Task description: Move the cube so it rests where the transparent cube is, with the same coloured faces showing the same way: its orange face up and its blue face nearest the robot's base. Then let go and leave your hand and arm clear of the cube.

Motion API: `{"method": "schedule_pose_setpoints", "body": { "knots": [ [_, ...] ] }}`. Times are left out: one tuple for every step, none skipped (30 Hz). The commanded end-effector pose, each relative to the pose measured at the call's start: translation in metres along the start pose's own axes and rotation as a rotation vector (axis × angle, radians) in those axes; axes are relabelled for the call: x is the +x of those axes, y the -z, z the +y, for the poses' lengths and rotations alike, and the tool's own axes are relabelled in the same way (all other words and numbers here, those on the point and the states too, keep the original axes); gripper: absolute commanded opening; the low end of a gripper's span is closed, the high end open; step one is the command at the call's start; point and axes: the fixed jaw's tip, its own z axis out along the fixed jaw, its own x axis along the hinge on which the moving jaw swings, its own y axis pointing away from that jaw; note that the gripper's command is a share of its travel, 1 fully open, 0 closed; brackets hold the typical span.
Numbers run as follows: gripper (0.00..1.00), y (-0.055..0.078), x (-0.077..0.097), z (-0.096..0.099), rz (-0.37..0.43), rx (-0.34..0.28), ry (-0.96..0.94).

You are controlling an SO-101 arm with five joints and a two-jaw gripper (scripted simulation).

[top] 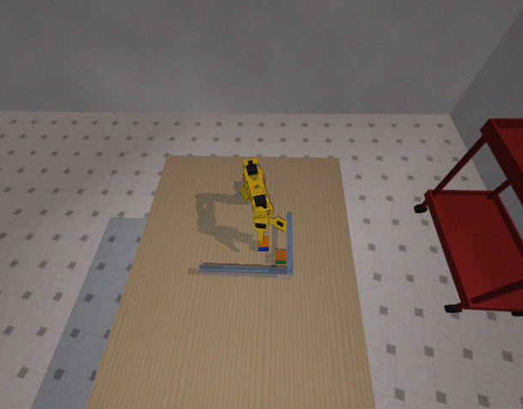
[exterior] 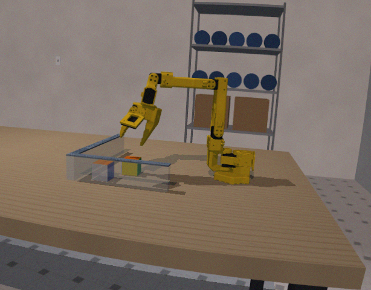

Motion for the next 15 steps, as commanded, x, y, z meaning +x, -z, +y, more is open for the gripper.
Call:
{"method": "schedule_pose_setpoints", "body": {
  "knots": [
    [0.35, 0.0072, -0.0013, -0.0057, -0.011, 0.027, 0.023],
    [0.35, 0.0068, -0.0012, -0.0056, -0.009, 0.021, 0.030],
    [0.35, 0.0064, -0.0010, -0.0056, -0.007, 0.016, 0.037],
    [0.35, 0.0061, -0.0009, -0.0055, -0.004, 0.010, 0.043],
    [0.35, 0.0057, -0.0008, -0.0054, -0.002, 0.005, 0.049],
    [0.35, 0.0054, -0.0007, -0.0053, 0.000, 0.000, 0.055],
    [0.35, 0.0051, -0.0006, -0.0052, 0.002, -0.005, 0.061],
    [0.35, 0.0047, -0.0004, -0.0052, 0.004, -0.010, 0.067],
    [0.35, 0.0044, -0.0003, -0.0051, 0.006, -0.015, 0.073],
    [0.35, 0.0041, -0.0002, -0.0050, 0.007, -0.020, 0.079],
    [0.35, 0.0038, -0.0001, -0.0049, 0.009, -0.025, 0.084],
    [0.35, 0.0038, -0.0001, -0.0049, 0.009, -0.025, 0.084],
    [0.35, 0.0038, -0.0001, -0.0049, 0.009, -0.025, 0.084],
    [0.35, 0.0035, 0.0000, -0.0048, 0.011, -0.030, 0.090],
    [0.35, 0.0032, 0.0001, -0.0047, 0.012, -0.034, 0.095]
  ]
}}
